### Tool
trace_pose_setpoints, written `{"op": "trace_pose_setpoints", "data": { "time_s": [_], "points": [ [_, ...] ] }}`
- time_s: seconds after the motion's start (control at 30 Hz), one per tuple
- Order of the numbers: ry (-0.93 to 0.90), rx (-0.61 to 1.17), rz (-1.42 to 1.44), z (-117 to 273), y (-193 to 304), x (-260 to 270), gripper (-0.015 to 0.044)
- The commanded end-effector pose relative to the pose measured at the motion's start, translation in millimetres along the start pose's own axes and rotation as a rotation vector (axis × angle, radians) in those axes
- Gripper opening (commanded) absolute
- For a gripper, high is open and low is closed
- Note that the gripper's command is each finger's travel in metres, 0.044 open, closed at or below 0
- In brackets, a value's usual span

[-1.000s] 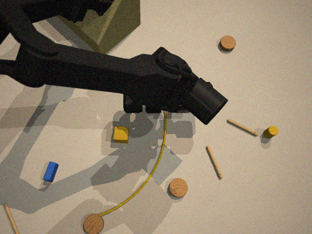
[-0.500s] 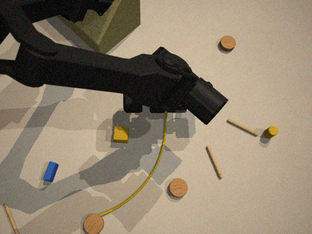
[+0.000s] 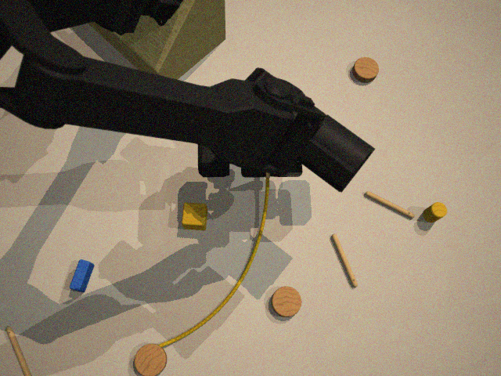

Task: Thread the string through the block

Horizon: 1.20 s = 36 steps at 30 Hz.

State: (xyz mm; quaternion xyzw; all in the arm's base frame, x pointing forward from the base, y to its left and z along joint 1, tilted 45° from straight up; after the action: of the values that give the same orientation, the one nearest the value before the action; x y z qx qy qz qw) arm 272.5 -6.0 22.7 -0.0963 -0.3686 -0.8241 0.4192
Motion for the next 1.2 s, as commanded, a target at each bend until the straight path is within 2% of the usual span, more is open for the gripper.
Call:
{"op": "trace_pose_setpoints", "data": {
  "time_s": [0.0,0.93,1.17],
  "points": [
    [0.009,0.002,-0.007,6,1,-1,0.0000],
    [0.007,0.002,-0.006,42,0,0,0.0000],
    [0.000,0.002,-0.001,39,0,1,0.0000]
  ]
}}
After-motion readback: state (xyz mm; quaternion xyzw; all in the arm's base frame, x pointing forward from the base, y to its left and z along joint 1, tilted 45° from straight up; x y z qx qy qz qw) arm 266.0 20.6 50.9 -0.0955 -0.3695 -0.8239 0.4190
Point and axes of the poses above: the point midway between the two fingers, 35 mm back from their tips, its own z axis back along the fingers, its own x axis across the jaws, y = z × x, the point moved 4 cm from there along z, back along the fingers, and after that the axes turned 3 degrees about -z, right-handed, at the moved point
